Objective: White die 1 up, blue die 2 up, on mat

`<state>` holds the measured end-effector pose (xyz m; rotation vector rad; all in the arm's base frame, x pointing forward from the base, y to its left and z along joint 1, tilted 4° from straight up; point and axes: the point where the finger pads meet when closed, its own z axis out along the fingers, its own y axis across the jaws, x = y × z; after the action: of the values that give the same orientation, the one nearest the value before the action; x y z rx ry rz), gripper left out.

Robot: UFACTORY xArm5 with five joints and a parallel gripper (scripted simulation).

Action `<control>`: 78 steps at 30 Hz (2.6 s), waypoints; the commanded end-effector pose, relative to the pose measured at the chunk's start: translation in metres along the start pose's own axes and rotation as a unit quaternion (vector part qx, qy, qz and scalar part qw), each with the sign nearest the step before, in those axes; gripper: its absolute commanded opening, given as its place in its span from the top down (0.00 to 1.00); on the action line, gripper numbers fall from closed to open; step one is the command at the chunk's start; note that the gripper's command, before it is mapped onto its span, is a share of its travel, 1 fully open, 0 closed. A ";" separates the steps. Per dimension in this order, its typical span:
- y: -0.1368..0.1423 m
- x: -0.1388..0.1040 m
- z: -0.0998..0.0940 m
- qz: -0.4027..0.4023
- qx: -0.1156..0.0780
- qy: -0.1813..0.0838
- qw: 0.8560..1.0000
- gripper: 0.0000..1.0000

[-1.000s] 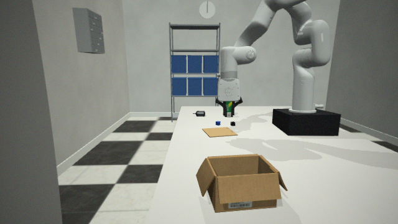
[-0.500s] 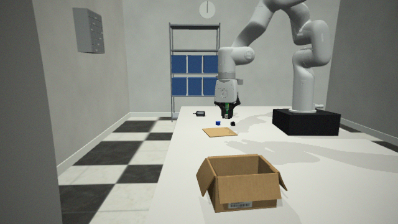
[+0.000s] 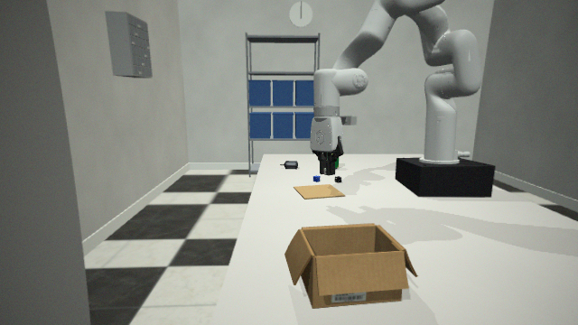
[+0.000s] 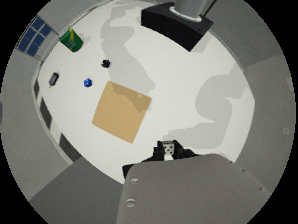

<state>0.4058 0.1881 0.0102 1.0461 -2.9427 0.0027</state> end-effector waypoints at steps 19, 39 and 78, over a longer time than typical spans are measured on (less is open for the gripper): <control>0.007 -0.013 0.002 0.115 0.002 -0.014 0.993 0.85; 0.008 -0.009 0.003 0.103 0.026 -0.209 0.972 0.85; 0.009 -0.002 0.007 0.076 0.066 -0.457 0.884 0.85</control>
<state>0.4012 0.1966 0.0052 1.0227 -3.9057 -0.4045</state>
